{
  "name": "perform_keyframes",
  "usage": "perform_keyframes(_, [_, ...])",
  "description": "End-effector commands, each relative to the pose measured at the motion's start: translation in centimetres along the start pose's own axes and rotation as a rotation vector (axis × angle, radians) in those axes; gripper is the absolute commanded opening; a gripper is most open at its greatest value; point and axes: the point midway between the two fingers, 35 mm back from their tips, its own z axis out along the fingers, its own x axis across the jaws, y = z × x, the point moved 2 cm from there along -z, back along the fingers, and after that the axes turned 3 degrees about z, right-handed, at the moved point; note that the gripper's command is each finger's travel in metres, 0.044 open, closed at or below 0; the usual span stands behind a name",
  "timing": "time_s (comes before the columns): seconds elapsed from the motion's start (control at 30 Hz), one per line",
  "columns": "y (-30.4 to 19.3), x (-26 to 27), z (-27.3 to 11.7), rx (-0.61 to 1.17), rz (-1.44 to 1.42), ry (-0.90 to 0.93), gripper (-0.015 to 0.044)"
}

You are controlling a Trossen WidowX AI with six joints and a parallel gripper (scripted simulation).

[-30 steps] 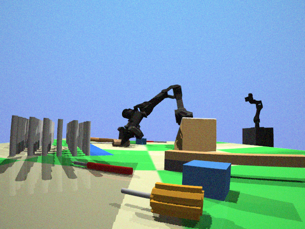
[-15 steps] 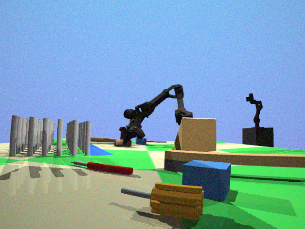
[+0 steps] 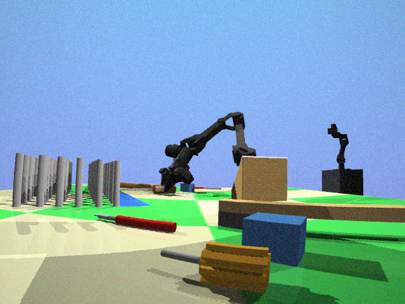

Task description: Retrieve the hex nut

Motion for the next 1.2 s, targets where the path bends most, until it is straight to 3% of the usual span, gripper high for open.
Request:
perform_keyframes(0.0, [-0.4, 0.3, -0.4, 0.007, 0.005, 0.009, 0.0000])
perform_keyframes(0.6, [-1.4, 0.6, -1.4, 0.009, 0.011, 0.012, 0.0000])
perform_keyframes(1.17, [1.6, -0.2, -4.4, 0.006, 0.001, 0.004, 0.0000])
